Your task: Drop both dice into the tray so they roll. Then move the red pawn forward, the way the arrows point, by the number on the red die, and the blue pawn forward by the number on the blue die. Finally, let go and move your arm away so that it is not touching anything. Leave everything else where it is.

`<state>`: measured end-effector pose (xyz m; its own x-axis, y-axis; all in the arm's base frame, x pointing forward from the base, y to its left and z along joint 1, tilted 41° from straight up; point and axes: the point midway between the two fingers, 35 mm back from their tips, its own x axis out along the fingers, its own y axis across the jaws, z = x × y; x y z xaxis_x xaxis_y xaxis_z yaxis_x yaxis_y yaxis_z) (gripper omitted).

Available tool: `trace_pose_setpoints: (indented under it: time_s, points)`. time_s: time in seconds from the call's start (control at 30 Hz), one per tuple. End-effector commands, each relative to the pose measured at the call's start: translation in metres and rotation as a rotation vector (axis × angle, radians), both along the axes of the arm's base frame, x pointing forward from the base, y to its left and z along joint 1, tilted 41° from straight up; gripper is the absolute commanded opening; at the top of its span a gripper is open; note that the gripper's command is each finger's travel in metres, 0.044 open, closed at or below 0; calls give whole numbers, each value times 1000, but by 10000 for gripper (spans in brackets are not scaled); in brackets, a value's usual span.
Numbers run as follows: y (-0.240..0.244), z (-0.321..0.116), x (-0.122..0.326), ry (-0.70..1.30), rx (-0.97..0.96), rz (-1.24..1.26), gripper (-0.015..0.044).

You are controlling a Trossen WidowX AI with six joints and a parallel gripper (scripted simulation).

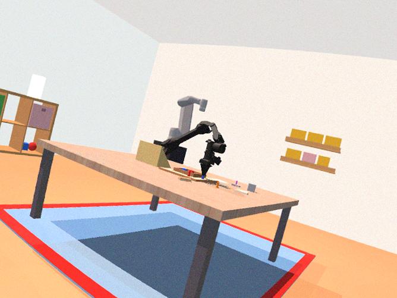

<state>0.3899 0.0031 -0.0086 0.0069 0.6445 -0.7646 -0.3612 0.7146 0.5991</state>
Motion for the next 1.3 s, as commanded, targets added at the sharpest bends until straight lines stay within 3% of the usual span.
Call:
trace_pose_setpoints:
  time_s: [0.0, 0.2, 0.37, 0.7, 1.27]
  points:
    - [5, -5, -2, 6, 6, -3, 200]
    - [10, -10, -2, 6, 6, -3, 200]
    - [10, -10, -2, 6, 6, -3, 69]
    - [10, -10, -2, 6, 6, -3, 2]
    - [-45, 48, 4, 6, -1, -4, 0]
